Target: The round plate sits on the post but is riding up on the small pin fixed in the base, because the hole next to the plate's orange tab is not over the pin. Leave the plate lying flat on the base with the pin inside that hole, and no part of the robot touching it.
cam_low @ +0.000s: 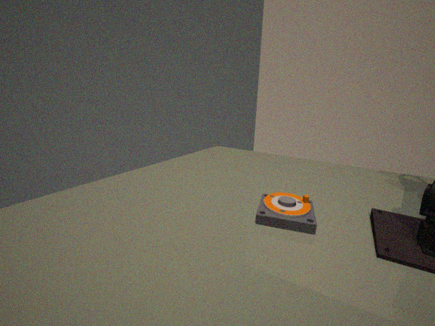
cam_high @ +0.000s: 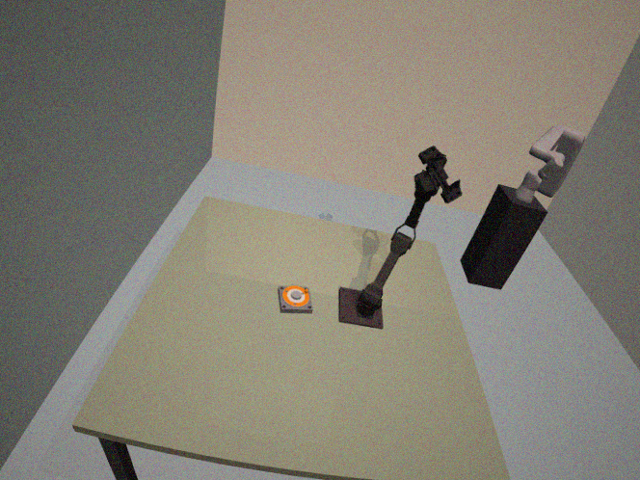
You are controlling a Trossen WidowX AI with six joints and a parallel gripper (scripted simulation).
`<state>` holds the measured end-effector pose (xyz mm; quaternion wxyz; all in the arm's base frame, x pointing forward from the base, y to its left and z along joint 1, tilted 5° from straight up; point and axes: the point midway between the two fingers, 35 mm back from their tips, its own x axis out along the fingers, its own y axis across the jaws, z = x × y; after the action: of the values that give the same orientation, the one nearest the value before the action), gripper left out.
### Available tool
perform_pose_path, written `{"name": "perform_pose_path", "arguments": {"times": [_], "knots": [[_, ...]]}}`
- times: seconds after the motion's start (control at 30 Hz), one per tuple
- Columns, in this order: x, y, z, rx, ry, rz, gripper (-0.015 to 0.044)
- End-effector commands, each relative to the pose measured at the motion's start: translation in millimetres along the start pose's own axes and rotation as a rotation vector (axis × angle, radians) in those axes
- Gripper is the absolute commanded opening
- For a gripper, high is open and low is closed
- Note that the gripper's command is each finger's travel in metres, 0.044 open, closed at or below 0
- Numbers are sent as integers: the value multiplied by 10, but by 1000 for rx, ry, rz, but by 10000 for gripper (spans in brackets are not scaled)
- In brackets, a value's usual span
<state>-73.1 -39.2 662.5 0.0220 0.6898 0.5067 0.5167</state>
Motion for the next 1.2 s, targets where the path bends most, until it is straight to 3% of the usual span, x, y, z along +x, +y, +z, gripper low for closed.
{"name": "perform_pose_path", "arguments": {"times": [0.0, 0.23, 0.3, 0.47, 0.57, 0.7, 0.83, 0.93, 1.03, 1.1, 1.17], "knots": [[15, -15, 25, -18, -11, 0, 374], [522, -277, 1193, -412, -383, -92, 190], [562, -299, 1398, -468, -442, -118, 137], [531, -347, 2619, -762, -775, -334, 6], [410, -336, 3044, -846, -888, -438, 0], [-75, -284, 3921, -981, -1113, -729, 0], [-498, -245, 4359, -1017, -1223, -933, 0], [-1165, -198, 4775, -1002, -1332, -1210, 0], [-1751, -220, 5000, -936, -1361, -1450, 0], [-1921, -245, 5051, -908, -1353, -1523, 0], [-2393, -341, 5144, -812, -1302, -1715, 0]]}}
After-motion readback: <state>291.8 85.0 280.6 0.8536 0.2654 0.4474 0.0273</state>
